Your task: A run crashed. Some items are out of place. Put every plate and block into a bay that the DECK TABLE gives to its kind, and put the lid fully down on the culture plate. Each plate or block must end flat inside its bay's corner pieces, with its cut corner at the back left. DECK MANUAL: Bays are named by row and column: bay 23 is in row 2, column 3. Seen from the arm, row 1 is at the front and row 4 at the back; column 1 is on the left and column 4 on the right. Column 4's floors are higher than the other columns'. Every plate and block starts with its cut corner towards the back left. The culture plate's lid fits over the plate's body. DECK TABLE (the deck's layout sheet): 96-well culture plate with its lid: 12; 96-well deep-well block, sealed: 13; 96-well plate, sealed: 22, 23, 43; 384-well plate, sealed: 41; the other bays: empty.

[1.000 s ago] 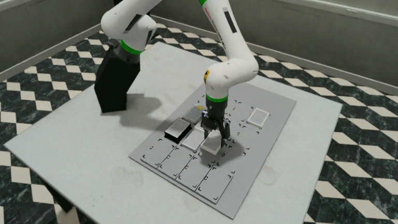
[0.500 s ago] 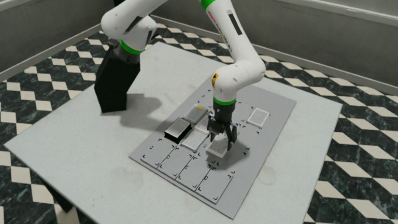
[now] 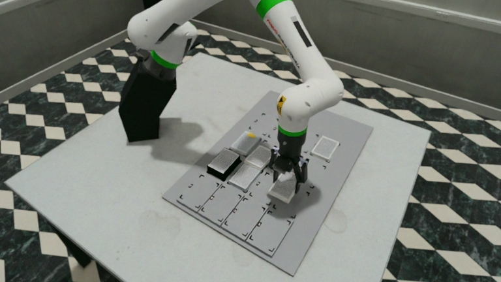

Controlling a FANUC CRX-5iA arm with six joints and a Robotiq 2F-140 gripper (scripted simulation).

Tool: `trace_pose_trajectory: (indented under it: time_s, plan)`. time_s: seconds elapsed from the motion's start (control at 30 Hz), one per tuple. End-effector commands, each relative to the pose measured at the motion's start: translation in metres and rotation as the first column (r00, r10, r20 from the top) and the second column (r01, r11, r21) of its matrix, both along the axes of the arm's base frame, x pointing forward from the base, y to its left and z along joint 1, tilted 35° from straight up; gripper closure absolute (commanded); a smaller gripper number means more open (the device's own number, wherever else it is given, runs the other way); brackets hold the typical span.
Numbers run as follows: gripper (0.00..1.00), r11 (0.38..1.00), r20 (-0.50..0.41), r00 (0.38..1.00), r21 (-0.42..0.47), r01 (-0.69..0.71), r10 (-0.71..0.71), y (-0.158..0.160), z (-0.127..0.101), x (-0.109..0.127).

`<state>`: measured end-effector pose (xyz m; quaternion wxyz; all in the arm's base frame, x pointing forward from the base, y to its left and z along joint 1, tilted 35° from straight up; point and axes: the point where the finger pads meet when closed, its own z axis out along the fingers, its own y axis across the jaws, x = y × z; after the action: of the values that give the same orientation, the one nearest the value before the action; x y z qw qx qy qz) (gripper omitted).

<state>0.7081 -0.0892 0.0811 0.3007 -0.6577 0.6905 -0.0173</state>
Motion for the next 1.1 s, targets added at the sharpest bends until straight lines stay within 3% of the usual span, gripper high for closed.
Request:
trace_pose_trajectory:
  time_s: [0.0,0.23,1.07]
  plan:
    - [0.90,1.000,0.001,1.000,-0.001,0.001,-0.001,-0.002,0.006,0.010]
    - [0.90,1.000,0.001,1.000,-0.001,0.001,-0.001,-0.004,0.014,0.027]
    - [0.90,1.000,0.001,1.000,-0.001,0.001,-0.001,0.001,0.003,0.033]
